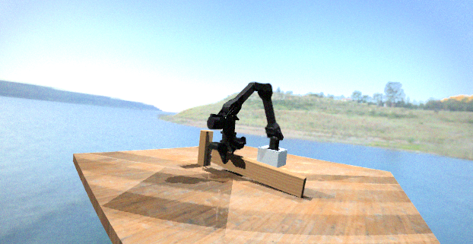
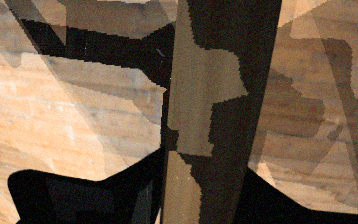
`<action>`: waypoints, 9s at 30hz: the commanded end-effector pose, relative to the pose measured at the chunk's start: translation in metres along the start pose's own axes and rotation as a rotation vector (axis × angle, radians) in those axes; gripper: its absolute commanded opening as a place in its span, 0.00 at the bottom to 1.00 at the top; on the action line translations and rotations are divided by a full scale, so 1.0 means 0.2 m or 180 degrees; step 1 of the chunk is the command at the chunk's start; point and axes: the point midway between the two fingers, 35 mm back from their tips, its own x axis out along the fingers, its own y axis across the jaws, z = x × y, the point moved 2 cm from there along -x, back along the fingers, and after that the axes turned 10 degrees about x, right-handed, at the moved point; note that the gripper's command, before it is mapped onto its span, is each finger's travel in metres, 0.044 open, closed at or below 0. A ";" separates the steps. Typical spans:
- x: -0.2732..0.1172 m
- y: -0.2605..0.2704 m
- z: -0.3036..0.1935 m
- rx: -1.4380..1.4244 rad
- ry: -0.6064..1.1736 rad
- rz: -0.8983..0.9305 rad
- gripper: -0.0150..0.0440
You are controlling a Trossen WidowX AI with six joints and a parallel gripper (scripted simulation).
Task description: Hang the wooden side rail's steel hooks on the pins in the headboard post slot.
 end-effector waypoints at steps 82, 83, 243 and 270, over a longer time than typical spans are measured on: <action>-0.01 -0.03 -0.05 0.0013 0.0010 -0.0063 0.25; -0.01 -0.03 -0.05 0.0013 0.0010 -0.0063 0.25; -0.02 -0.06 -0.14 0.0013 0.0015 -0.0065 0.25; -0.02 -0.07 -0.15 0.0013 0.0016 -0.0065 0.25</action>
